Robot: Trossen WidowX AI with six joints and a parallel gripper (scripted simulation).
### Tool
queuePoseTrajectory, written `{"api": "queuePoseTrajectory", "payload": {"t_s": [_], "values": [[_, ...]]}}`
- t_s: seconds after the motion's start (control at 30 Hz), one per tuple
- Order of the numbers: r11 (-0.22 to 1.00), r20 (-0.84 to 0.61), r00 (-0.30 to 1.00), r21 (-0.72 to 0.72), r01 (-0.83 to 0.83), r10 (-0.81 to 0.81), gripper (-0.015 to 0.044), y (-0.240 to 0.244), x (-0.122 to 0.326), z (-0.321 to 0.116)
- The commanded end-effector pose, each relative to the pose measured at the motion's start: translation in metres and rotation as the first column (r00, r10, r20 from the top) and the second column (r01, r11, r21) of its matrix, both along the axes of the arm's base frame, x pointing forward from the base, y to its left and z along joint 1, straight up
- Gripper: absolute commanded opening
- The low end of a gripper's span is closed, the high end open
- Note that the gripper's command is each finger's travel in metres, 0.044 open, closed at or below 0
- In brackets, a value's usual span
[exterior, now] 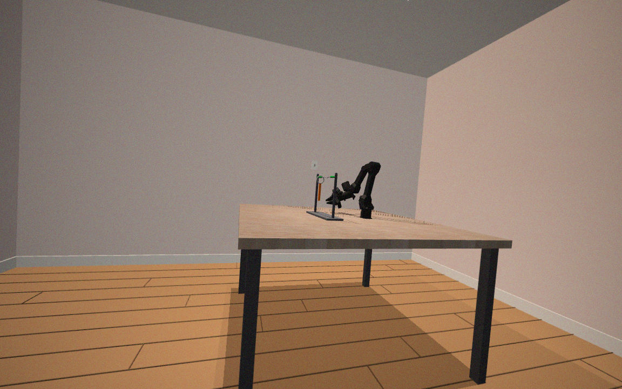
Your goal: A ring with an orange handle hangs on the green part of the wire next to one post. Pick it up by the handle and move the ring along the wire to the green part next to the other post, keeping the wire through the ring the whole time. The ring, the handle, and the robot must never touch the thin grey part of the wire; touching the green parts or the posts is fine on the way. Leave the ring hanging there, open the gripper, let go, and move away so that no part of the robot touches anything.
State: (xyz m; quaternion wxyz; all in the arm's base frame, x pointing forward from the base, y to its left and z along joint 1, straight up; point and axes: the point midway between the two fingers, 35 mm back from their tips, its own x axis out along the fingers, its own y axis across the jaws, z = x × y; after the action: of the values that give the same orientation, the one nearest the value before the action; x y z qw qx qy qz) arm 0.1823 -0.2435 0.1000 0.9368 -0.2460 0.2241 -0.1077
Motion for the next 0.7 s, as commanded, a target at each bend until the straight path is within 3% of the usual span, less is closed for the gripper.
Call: {"api": "queuePoseTrajectory", "payload": {"t_s": [0.0,0.23,0.67], "values": [[0.981,0.135,0.988,0.168,-0.096,0.074,0.016,0.045,0.012,-0.003],[0.844,0.312,0.934,0.442,-0.303,0.171,0.016,0.123,0.017,-0.009],[0.84,0.302,0.936,0.45,-0.305,0.178,0.016,0.13,0.036,0.006]]}}
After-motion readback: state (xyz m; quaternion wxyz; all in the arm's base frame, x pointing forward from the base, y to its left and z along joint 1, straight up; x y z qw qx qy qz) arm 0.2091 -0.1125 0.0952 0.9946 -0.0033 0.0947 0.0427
